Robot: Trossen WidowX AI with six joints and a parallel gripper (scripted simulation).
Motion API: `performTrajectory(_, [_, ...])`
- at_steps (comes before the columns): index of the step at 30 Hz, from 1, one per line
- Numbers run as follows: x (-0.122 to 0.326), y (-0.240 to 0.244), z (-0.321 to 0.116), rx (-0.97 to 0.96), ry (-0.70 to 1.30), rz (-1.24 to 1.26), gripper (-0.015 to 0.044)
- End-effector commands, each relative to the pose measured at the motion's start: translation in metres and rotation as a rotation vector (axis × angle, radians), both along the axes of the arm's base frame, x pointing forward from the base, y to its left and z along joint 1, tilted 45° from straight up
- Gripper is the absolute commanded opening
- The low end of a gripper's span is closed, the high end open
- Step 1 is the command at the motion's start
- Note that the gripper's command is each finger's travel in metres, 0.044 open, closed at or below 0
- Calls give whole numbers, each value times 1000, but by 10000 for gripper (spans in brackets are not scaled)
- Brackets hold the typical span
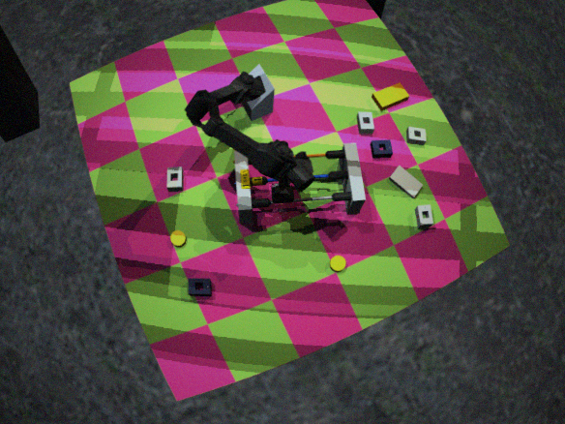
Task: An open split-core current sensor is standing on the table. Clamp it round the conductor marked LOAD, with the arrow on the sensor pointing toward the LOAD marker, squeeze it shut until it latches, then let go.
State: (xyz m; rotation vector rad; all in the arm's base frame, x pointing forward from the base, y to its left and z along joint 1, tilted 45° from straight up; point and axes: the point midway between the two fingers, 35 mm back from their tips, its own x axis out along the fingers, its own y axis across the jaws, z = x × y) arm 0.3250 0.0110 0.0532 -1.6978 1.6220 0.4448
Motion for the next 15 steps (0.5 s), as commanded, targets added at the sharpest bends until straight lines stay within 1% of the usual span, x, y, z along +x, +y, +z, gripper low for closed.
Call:
performTrajectory(1, [1,11,-1,22,-8,18,0])
performTrajectory(9, [1,11,-1,22,-8,18,0])
performTrajectory(10, [0,0,0,0,0,0,0])
performTrajectory(15, [0,0,0,0,0,0,0])
